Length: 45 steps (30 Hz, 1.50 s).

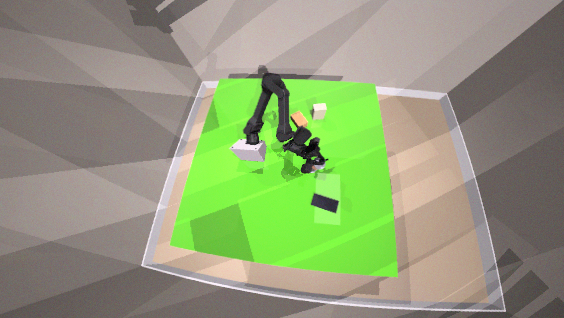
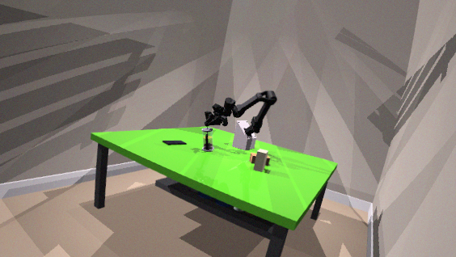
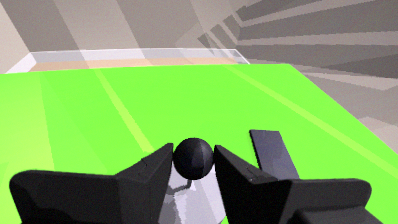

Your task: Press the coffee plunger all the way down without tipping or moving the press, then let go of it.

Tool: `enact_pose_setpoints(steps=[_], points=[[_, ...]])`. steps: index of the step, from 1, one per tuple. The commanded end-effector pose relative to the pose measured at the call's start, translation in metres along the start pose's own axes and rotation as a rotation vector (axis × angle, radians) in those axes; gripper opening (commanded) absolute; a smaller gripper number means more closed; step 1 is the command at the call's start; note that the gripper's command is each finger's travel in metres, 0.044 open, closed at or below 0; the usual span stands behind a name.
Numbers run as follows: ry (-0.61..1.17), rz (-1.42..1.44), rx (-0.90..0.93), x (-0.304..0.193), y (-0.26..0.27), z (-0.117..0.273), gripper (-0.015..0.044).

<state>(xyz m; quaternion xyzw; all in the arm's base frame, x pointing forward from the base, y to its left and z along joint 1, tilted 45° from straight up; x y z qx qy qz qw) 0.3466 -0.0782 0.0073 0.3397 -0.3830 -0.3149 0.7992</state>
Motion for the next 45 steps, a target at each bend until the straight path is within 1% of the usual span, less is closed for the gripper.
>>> enact_pose_setpoints(steps=[1, 45], points=[[0.02, -0.01, -0.003, -0.005, -0.0011, -0.0031, 0.0114], [0.006, -0.002, 0.001, 0.0017, -0.0003, -0.0052, 0.0114]])
Point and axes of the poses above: the point midway between the two fingers, 35 mm back from their tips, its own z axis back along the fingers, its own y axis across the jaws, x = y × z, the point moved 5 cm from there along z, back along the fingers, and after that the axes turned 13 degrees about -z, right-handed, at the moved point
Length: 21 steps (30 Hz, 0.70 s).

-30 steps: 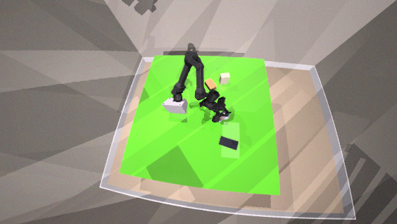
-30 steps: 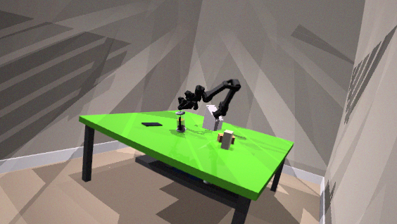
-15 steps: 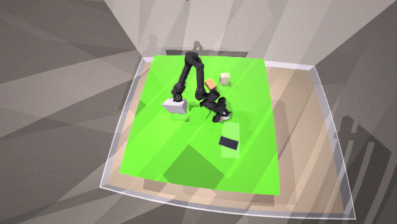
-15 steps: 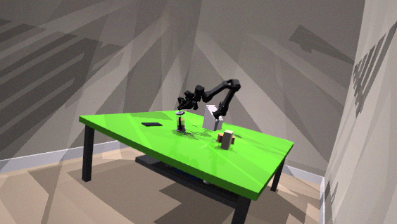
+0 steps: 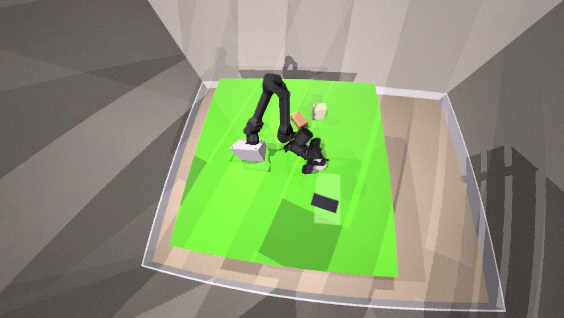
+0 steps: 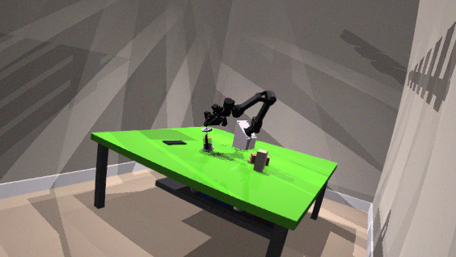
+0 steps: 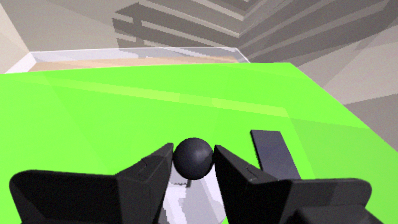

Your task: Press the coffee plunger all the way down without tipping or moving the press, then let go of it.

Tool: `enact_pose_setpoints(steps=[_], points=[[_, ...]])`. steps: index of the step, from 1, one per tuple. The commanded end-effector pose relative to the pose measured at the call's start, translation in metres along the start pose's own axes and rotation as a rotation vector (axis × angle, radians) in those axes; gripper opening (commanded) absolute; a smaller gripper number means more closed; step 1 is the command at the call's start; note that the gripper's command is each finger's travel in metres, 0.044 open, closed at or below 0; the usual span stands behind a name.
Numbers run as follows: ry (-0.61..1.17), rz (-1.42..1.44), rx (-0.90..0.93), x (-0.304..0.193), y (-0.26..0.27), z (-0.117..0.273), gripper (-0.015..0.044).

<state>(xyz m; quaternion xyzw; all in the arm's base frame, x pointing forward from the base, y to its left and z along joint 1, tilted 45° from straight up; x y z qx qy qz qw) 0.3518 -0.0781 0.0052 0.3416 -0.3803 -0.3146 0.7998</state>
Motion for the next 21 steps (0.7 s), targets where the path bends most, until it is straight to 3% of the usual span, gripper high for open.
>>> enact_pose_setpoints(steps=[1, 5, 17, 21], points=[[0.0, 0.0, 0.0, -0.0001, 0.0, 0.0001, 0.0114], [0.0, 0.0, 0.0, -0.0001, 0.0, 0.0001, 0.0114], [0.0, 0.0, 0.0, -0.0001, 0.0, 0.0001, 0.0429], [0.001, 0.0, -0.001, 0.0011, 0.0002, 0.0015, 0.044]])
Point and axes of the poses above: the point midway between the two fingers, 35 mm back from their tips, its own z axis back along the fingers, its own y axis across the jaws, x = y × z, the point moved 5 cm from there along z, back along the fingers, and after that the axes turned 13 degrees about -z, right-handed, at the moved point
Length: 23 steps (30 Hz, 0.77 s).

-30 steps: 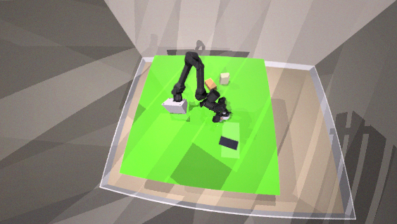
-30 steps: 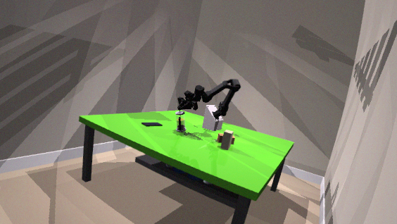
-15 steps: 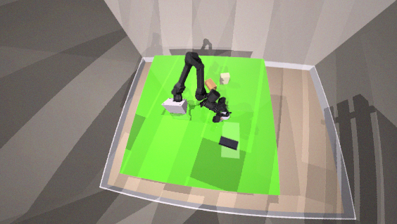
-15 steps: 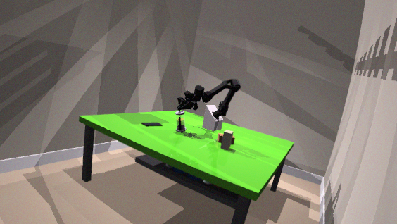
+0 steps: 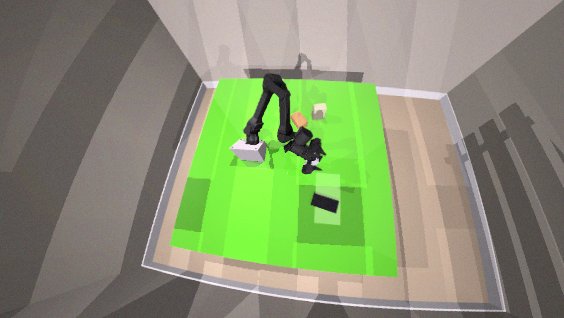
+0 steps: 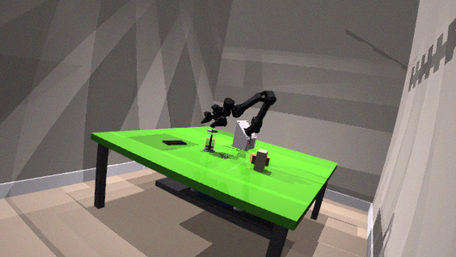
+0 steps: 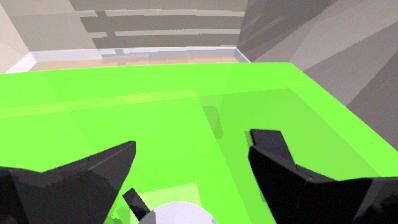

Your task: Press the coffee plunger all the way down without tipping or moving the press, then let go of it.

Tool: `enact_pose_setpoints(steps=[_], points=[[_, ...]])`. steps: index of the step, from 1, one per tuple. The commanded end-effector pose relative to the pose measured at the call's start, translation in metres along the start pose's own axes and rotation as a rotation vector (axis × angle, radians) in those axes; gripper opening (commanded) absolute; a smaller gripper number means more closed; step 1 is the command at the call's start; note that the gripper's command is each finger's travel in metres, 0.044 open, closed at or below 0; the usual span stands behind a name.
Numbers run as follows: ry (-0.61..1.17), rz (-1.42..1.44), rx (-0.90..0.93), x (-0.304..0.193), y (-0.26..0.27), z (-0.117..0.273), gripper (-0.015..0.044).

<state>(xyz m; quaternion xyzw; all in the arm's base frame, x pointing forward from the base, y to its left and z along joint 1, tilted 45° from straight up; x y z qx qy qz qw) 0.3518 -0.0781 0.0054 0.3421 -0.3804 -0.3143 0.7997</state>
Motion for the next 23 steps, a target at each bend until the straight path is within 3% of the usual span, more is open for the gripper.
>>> enact_pose_setpoints(steps=[1, 11, 23], points=[[0.002, 0.0, -0.003, 0.003, 0.001, 0.004, 0.044], [0.015, -0.005, -0.008, 0.039, 0.015, 0.083, 0.044], [0.015, -0.005, -0.008, 0.037, 0.015, 0.085, 0.044]])
Point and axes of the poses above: the point midway between the two fingers, 35 mm back from their tips, its own z axis back along the fingers, its own y axis across the jaws, x = y × z, the point moved 5 cm from there along z, back along the fingers, and after that the axes turned 13 degrees about -z, right-handed, at the moved point
